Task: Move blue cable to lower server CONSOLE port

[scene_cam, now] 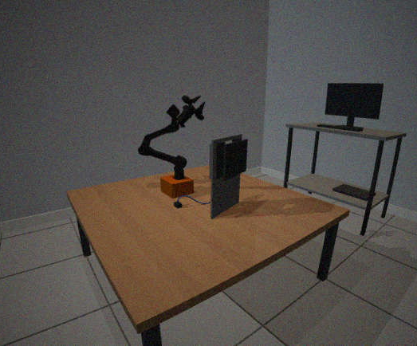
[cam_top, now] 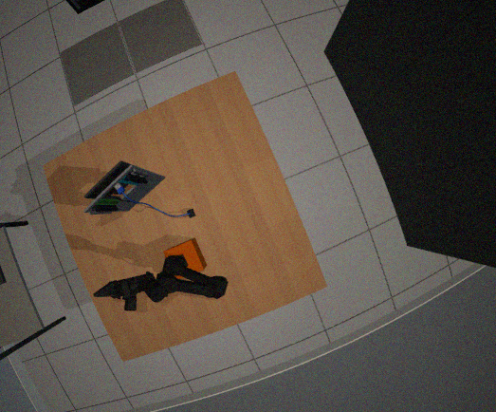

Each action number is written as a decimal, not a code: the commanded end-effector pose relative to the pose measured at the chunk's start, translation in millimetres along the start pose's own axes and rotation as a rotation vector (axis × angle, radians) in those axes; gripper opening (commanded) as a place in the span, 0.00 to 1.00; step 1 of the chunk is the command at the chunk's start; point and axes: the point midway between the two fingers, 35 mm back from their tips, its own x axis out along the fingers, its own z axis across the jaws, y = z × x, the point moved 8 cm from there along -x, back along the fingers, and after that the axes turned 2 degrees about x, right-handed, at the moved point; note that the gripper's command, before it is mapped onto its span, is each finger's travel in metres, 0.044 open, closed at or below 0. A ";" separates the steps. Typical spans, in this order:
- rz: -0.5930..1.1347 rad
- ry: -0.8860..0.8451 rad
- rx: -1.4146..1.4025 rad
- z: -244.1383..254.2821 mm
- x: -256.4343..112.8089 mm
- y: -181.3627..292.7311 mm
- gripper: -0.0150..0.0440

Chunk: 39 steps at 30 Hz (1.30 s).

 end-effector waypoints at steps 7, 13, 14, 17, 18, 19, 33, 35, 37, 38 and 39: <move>0.556 -0.185 -0.343 53.8 -22.0 93.9 0.66; 0.907 -0.315 -0.514 68.6 -65.5 147.4 0.66; 0.966 -0.339 -0.537 70.0 -74.8 155.0 0.66; 1.145 -0.411 -0.600 73.0 -105.1 174.9 0.66; 1.204 -0.437 -0.618 73.7 -116.0 180.3 0.66; 1.252 -0.457 -0.631 74.1 -125.0 184.3 0.66; 1.290 -0.471 -0.642 78.1 -115.2 224.1 0.66; 1.289 -0.469 -0.642 81.8 -110.2 236.8 0.66; 1.289 -0.469 -0.642 83.4 -108.5 241.3 0.66; 1.289 -0.469 -0.642 83.4 -108.5 241.3 0.66; 1.289 -0.469 -0.642 83.4 -108.4 241.6 0.66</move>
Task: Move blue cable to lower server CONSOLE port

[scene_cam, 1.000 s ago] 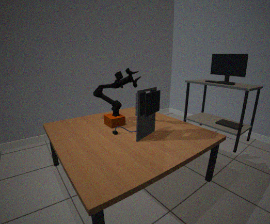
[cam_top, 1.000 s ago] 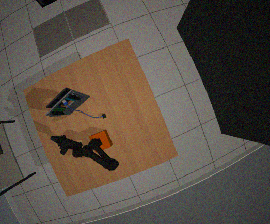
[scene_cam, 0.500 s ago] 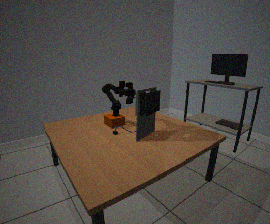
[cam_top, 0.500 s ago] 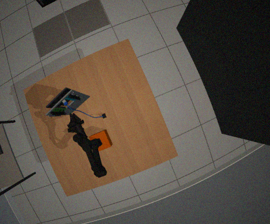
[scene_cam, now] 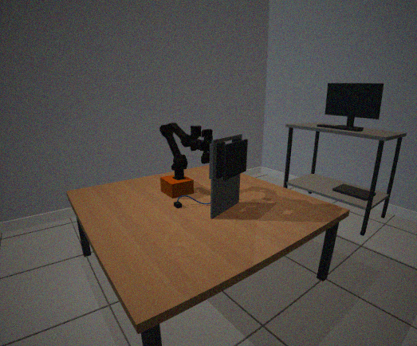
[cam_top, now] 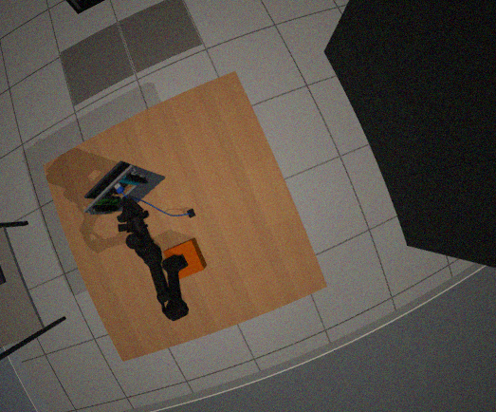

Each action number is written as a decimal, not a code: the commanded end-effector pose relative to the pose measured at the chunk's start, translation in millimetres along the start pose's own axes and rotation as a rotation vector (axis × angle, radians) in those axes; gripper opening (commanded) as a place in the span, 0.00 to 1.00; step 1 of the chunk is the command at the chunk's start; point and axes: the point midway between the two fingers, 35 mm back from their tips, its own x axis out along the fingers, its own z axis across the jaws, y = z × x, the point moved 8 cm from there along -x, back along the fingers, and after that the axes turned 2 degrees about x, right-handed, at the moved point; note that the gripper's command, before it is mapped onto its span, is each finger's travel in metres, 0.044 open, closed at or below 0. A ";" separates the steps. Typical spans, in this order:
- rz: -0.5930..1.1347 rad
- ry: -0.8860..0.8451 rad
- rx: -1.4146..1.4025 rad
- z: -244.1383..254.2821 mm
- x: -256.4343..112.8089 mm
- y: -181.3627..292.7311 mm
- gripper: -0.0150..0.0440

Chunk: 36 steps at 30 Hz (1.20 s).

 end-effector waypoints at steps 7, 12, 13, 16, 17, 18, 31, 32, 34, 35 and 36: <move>0.000 0.017 -0.003 -4.6 12.6 -4.1 0.66; 0.000 0.017 -0.003 -5.6 20.0 -5.9 0.66; 0.000 0.018 -0.003 -5.7 21.5 -6.2 0.66; 0.000 0.018 -0.003 -6.1 25.9 -7.3 0.66; 0.000 0.018 -0.003 -6.2 27.4 -7.7 0.66; 0.000 0.018 -0.003 -6.3 28.9 -8.1 0.66; 0.000 0.020 -0.002 -6.2 48.8 -13.2 0.66; 0.000 0.020 -0.002 -6.1 50.4 -13.6 0.66; 0.000 0.020 -0.002 -5.9 53.5 -14.5 0.66; 0.000 0.020 -0.002 -5.7 55.0 -14.9 0.66; 0.000 0.020 -0.002 -5.5 56.4 -15.6 0.66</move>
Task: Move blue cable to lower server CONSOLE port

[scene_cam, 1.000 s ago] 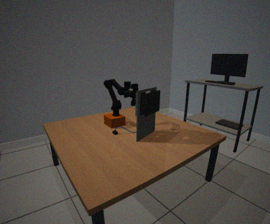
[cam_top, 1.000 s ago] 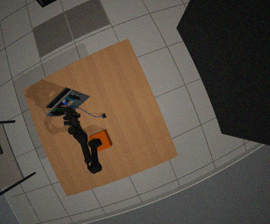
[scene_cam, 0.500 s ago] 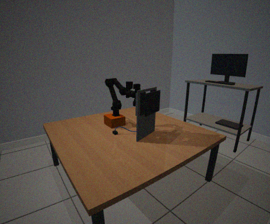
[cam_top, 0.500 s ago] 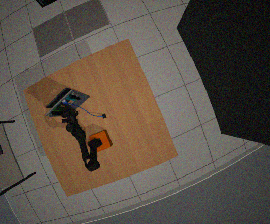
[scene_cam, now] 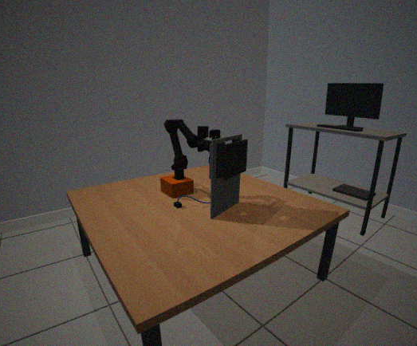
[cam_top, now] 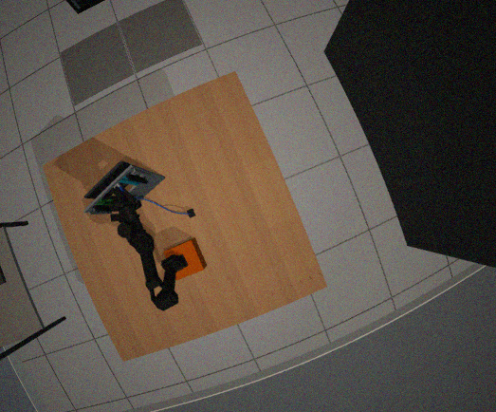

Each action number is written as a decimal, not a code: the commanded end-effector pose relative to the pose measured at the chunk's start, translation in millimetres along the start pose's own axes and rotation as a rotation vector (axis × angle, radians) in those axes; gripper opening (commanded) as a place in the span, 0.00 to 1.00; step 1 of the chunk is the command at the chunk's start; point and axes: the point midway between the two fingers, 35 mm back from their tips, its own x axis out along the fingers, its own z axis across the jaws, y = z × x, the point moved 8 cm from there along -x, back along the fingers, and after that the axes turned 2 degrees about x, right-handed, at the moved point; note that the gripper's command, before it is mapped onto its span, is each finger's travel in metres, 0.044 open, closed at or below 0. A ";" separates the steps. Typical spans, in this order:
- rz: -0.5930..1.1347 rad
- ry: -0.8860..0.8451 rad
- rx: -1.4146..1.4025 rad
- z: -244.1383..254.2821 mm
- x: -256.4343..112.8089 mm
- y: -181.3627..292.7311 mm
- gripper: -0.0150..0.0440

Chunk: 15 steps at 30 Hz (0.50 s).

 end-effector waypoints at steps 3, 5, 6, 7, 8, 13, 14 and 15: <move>-0.003 0.012 -0.002 -2.2 8.9 -5.0 0.66; -0.003 0.012 -0.002 -1.6 11.4 -6.5 0.66; -0.003 0.012 -0.002 -1.5 12.1 -6.8 0.66; -0.003 0.012 -0.002 -1.4 12.3 -7.0 0.66; -0.003 0.012 -0.002 -1.4 12.3 -7.0 0.66; -0.002 0.003 0.000 1.1 11.2 -5.7 0.64; -0.002 0.003 0.000 1.1 11.2 -5.7 0.63; -0.002 0.003 0.000 1.1 11.2 -5.7 0.61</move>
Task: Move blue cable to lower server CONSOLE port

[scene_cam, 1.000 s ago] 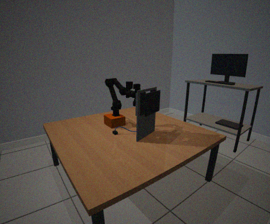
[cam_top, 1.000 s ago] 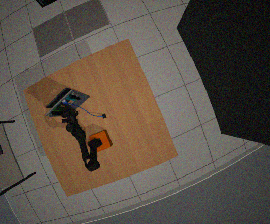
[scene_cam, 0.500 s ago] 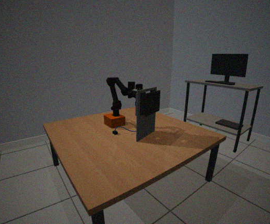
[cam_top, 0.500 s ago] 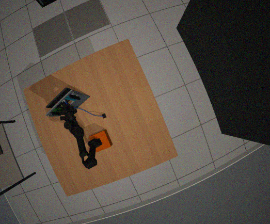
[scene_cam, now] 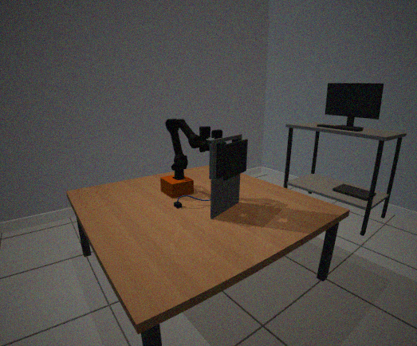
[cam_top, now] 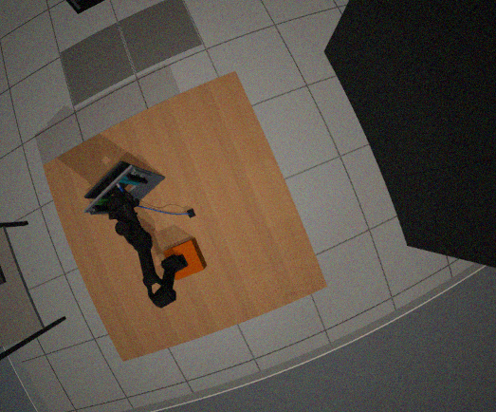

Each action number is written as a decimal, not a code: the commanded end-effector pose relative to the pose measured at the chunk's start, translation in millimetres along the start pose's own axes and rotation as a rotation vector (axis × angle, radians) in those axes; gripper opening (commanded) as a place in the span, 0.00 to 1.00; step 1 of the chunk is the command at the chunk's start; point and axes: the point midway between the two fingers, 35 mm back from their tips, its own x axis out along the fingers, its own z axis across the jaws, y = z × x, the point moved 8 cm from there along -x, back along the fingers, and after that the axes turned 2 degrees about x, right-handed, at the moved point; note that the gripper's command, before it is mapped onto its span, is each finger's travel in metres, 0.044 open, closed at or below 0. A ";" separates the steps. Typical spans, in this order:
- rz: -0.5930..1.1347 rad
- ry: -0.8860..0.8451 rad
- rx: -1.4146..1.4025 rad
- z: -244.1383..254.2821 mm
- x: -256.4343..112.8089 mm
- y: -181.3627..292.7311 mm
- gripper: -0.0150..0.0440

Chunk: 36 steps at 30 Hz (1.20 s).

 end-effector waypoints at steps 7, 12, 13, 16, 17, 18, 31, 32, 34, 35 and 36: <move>0.000 -0.001 0.000 0.2 -0.1 0.2 0.54; 0.000 -0.001 0.000 0.2 -0.1 0.2 0.48; 0.000 -0.001 0.000 0.2 -0.1 0.2 0.47; 0.000 -0.001 0.000 0.2 -0.1 0.2 0.43; 0.000 -0.001 0.000 0.2 -0.1 0.2 0.42; 0.000 -0.001 0.000 0.2 -0.1 0.2 0.41; 0.000 -0.001 0.000 0.2 -0.1 0.2 0.26; 0.000 -0.001 0.000 0.2 -0.1 0.2 0.25; 0.000 -0.001 0.000 0.2 -0.1 0.2 0.25; 0.000 0.000 0.000 0.2 0.0 0.1 0.25; 0.000 0.001 -0.001 0.2 0.2 0.1 0.25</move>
